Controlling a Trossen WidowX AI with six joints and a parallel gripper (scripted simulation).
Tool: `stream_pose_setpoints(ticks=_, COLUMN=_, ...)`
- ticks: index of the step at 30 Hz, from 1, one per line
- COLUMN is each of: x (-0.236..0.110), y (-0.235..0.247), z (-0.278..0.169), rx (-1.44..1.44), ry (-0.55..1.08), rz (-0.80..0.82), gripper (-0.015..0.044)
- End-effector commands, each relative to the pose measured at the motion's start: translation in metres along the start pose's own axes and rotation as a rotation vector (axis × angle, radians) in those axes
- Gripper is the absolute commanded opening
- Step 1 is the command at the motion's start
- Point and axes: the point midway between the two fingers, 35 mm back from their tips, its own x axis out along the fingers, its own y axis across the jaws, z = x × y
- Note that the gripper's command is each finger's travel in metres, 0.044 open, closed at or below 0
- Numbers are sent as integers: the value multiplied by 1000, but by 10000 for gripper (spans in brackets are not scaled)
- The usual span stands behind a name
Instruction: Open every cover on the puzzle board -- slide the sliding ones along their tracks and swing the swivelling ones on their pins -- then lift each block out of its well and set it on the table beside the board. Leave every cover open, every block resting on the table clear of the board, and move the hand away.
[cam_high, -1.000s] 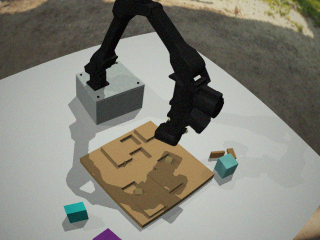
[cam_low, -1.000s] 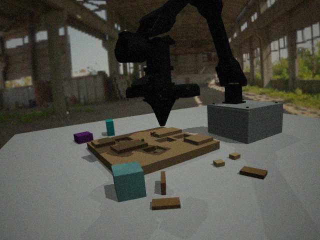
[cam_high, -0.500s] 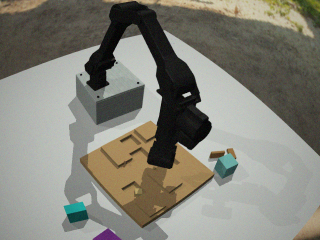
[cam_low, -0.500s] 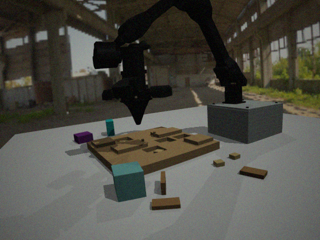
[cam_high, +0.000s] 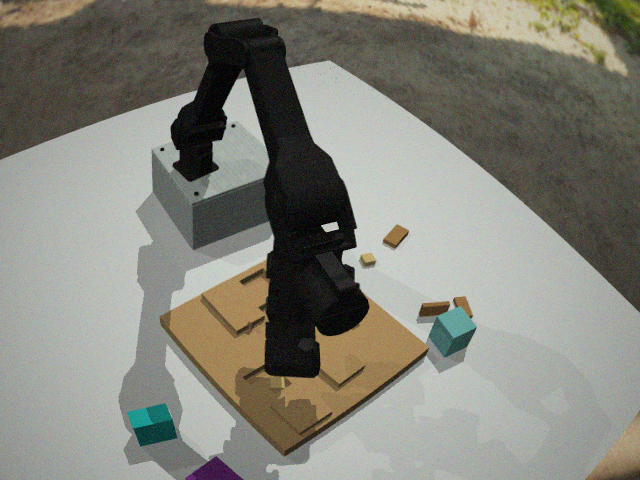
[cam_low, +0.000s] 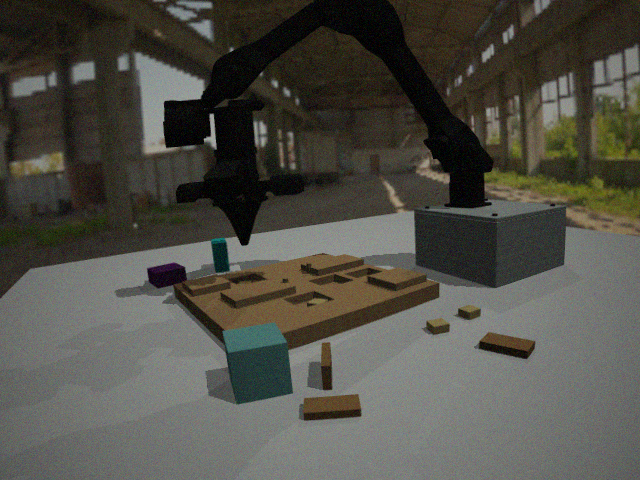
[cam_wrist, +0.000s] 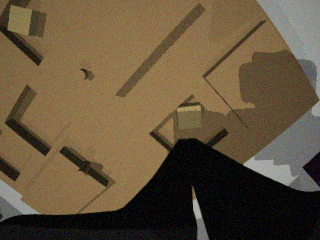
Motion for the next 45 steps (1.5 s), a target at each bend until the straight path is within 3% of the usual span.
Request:
stream_pose_setpoints(ticks=1, x=0, y=-9, z=-7, rx=-46, ry=-3, rz=1, gripper=0)
stream_pose_setpoints(ticks=8, x=7, y=-9, z=-7, rx=-46, ry=-3, rz=1, gripper=0)
stream_pose_setpoints(ticks=18, x=49, y=-10, z=-8, rx=-46, ry=-3, rz=1, gripper=0)
stream_pose_setpoints(ticks=45, x=62, y=-11, z=-10, rx=-46, ry=-3, rz=1, gripper=0)
